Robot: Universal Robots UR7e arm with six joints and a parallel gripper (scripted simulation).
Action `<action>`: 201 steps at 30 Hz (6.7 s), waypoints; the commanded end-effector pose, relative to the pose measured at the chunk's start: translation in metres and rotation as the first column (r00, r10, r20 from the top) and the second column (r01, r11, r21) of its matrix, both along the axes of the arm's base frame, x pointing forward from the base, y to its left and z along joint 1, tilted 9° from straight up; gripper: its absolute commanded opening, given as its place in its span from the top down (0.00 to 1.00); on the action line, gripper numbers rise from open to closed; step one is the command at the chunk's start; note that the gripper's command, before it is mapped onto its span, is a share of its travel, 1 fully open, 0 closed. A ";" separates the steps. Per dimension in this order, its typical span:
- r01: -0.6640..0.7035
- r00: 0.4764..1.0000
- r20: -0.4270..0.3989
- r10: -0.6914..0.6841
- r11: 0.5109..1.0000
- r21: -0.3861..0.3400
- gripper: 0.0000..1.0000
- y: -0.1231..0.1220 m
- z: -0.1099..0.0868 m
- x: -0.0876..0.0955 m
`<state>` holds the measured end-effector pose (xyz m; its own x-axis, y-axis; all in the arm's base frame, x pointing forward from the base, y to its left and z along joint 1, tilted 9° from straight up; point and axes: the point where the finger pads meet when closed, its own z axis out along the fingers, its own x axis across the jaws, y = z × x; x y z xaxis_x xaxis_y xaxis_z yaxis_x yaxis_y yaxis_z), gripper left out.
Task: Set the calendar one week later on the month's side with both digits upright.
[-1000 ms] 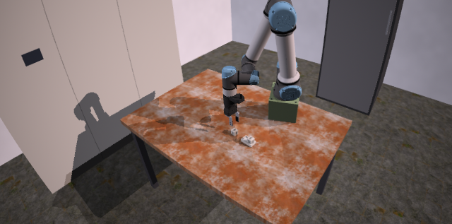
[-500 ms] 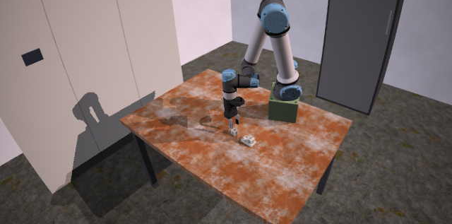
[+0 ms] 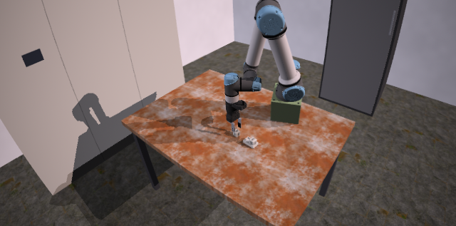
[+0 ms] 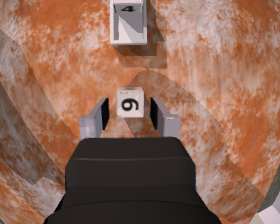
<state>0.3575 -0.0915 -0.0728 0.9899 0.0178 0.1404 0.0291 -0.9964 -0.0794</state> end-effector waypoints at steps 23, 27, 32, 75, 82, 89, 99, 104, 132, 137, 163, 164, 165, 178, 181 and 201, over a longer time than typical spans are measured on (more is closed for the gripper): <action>0.000 1.000 0.001 0.000 1.000 -0.001 0.10 0.000 -0.005 0.001; 0.000 1.000 0.001 0.000 1.000 -0.001 0.10 0.000 -0.005 0.001; 0.000 1.000 0.001 0.000 1.000 -0.001 0.10 0.000 -0.005 0.001; 0.000 1.000 0.001 0.000 1.000 -0.001 0.10 0.003 -0.034 0.005; 0.000 1.000 0.001 0.000 1.000 -0.001 0.10 0.003 -0.035 0.005; 0.000 1.000 0.001 0.000 1.000 -0.001 0.10 0.003 -0.035 0.005; 0.000 1.000 0.001 0.000 1.000 -0.001 0.10 0.003 -0.035 0.005; 0.000 1.000 0.001 0.000 1.000 -0.001 0.10 0.003 -0.035 0.005; 0.000 1.000 0.001 0.000 1.000 -0.001 0.40 0.003 -0.035 0.005; 0.000 1.000 0.001 0.000 1.000 -0.001 0.40 0.003 -0.035 0.005; 0.000 1.000 0.001 0.000 1.000 -0.001 0.40 0.002 -0.024 0.004; 0.000 1.000 0.001 0.000 1.000 -0.001 0.40 0.002 -0.024 0.004; 0.000 1.000 0.001 0.000 1.000 -0.001 0.40 0.002 -0.024 0.004; 0.000 1.000 0.001 0.000 1.000 -0.001 0.40 -0.001 0.013 -0.002; 0.000 1.000 0.001 0.000 1.000 -0.001 0.40 -0.002 0.020 -0.002; 0.000 1.000 0.001 0.000 1.000 -0.001 0.40 -0.005 0.061 -0.008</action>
